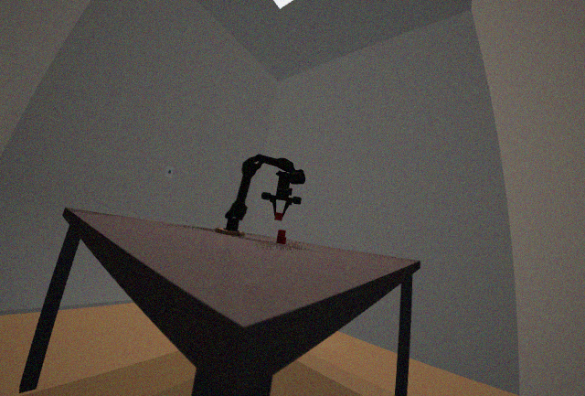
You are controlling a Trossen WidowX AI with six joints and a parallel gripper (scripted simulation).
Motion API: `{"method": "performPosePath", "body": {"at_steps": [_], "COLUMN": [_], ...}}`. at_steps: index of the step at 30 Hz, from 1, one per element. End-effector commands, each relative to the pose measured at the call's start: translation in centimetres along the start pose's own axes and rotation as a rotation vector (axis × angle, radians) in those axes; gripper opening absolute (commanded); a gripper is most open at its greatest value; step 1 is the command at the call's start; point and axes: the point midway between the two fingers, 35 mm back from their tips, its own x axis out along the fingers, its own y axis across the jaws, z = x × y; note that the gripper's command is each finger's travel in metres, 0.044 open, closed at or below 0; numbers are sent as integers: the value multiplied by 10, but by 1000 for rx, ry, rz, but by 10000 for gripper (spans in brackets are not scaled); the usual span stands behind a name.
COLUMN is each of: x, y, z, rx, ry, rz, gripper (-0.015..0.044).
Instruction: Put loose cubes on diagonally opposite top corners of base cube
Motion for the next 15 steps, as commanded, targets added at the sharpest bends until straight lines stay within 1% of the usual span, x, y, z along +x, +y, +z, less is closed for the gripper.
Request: {"method": "performPosePath", "body": {"at_steps": [1,15], "x": [2,6], "y": [5,21], "z": [-11,-53], "rx": [20,97], "ry": [0,2], "rz": [-3,-1], "gripper": [105,105]}}
